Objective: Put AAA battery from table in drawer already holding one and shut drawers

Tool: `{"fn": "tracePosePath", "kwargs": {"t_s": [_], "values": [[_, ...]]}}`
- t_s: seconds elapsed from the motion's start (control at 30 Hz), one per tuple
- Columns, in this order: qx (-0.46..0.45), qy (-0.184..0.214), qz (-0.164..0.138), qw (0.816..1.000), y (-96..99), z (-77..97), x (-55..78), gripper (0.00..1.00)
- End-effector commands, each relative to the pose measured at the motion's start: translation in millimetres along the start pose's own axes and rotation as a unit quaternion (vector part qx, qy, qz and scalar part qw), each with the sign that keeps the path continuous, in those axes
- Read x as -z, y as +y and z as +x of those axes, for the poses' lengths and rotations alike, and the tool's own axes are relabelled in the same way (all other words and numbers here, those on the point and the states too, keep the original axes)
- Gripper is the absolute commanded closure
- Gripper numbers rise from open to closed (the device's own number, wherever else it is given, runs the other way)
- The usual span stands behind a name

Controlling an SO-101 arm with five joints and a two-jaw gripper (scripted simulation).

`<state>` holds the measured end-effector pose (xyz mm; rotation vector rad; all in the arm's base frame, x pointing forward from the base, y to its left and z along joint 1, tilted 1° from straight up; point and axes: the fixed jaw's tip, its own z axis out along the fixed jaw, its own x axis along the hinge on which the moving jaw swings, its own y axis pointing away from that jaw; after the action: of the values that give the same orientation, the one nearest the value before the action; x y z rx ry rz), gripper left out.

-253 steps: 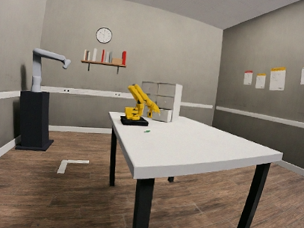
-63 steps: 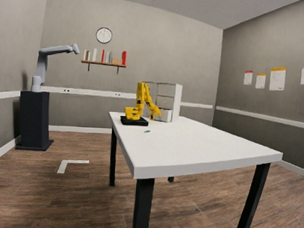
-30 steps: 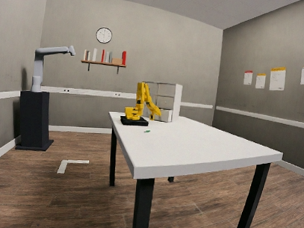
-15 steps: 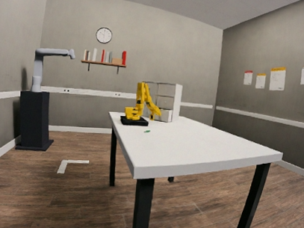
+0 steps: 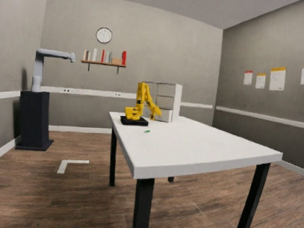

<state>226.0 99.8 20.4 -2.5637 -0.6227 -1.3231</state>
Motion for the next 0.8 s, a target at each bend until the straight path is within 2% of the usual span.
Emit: {"fn": "tracePosePath", "kwargs": {"t_s": [0.0,0.77], "values": [[0.001,-0.001,0.006,1.0,-3.8,3.8,-5.4,1.0],[0.005,0.0,0.017,1.0,-10.9,16.4,-21.8,1.0]]}}
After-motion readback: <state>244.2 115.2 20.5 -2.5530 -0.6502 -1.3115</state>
